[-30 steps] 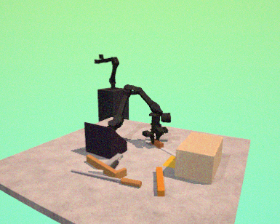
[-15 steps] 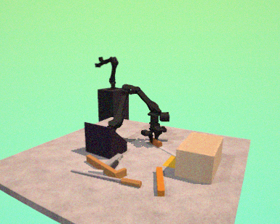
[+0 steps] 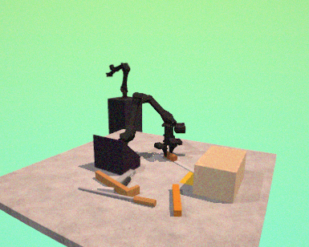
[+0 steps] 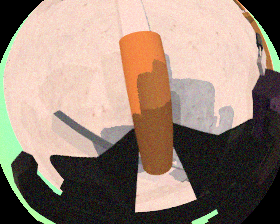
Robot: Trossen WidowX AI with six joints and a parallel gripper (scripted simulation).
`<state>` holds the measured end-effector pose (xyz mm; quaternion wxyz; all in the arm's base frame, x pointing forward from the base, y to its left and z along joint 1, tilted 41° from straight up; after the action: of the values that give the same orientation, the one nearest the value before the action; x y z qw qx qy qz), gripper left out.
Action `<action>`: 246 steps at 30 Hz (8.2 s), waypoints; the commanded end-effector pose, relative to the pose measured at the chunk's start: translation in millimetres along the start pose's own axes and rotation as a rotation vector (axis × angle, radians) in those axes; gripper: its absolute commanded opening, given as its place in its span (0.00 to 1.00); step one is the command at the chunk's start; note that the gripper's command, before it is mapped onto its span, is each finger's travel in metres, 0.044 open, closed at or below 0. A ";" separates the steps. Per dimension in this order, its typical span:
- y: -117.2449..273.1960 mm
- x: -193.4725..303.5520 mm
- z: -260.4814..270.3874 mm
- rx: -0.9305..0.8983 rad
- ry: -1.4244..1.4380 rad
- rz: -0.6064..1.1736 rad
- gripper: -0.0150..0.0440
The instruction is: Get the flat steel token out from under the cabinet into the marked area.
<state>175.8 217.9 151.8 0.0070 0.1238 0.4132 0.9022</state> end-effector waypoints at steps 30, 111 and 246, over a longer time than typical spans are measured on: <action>2.4 21.9 2.2 -0.007 -0.111 -0.001 0.25; 4.6 29.3 77.9 -0.013 -0.178 0.000 0.25; 3.3 -5.5 74.4 -0.011 -0.168 -0.002 0.25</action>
<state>204.6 269.8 195.4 0.0417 0.1996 0.4073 0.8903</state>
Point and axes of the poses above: the point midway between the two fingers, 35 mm back from their tips, its own y axis back along the fingers, its own z axis across the jaws, x = y × z, the point moved 3 cm from there along y, back along the fingers, and after that the axes turned 5 degrees about y, right-handed, at the moved point
